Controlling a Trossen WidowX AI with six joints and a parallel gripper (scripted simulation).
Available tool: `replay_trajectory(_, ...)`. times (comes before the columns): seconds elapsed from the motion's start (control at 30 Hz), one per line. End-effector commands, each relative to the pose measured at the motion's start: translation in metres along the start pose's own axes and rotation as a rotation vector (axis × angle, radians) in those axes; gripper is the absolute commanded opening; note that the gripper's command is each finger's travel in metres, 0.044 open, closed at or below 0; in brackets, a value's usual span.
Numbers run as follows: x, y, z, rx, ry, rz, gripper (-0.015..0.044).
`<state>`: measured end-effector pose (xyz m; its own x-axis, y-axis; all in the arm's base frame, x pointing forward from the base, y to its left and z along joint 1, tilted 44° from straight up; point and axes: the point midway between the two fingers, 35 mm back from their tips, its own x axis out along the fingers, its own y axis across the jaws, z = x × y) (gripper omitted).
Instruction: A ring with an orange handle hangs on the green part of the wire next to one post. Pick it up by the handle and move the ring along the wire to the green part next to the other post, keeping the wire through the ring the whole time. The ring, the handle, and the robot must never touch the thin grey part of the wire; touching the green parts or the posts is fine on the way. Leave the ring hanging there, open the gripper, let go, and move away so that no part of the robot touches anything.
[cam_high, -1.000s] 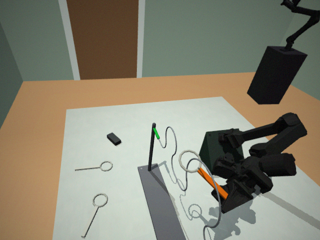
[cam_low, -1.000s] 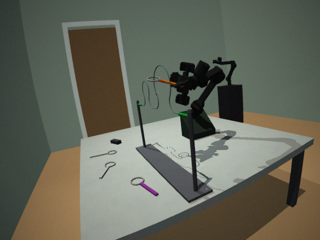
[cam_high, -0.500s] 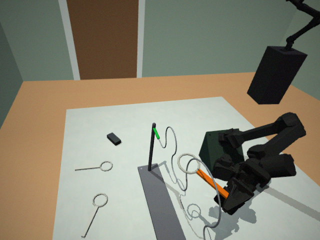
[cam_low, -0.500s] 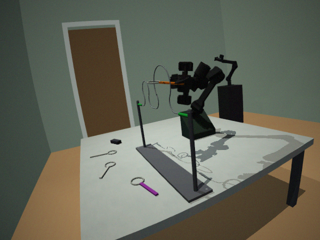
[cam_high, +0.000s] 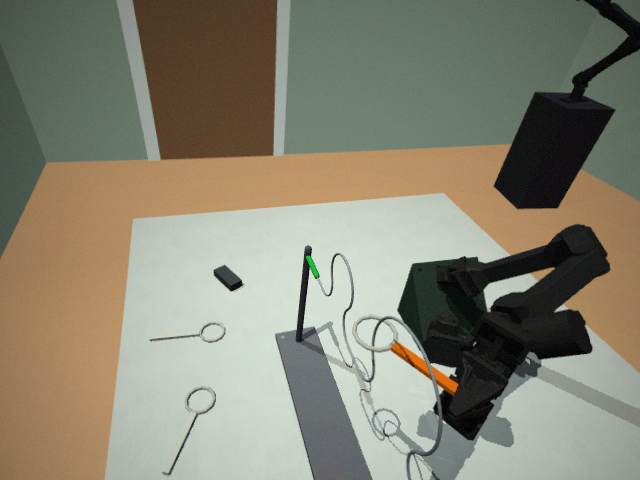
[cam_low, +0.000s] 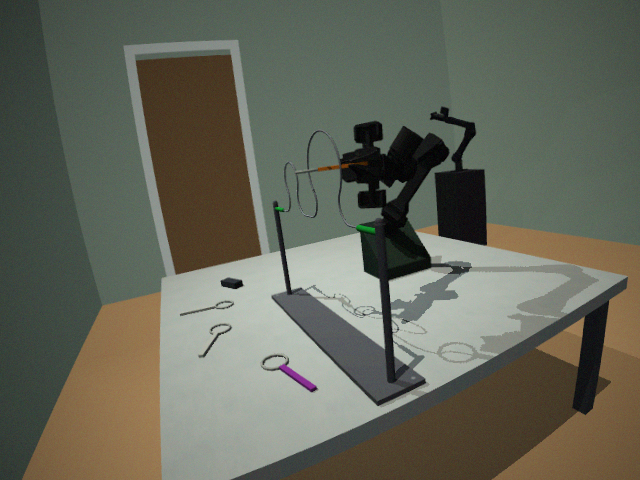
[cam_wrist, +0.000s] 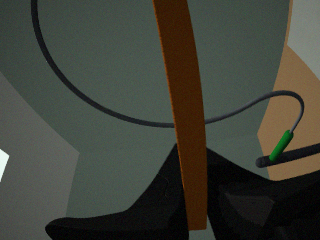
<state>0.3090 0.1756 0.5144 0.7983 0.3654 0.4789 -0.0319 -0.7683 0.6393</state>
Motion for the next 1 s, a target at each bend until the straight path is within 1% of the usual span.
replay_trajectory(0.0, 0.0, 0.002, 0.0, 0.052, -0.007, 0.03, -0.015)
replay_trajectory(0.97, 0.001, 0.014, 0.003, 0.346, -0.042, 0.193, -0.015)
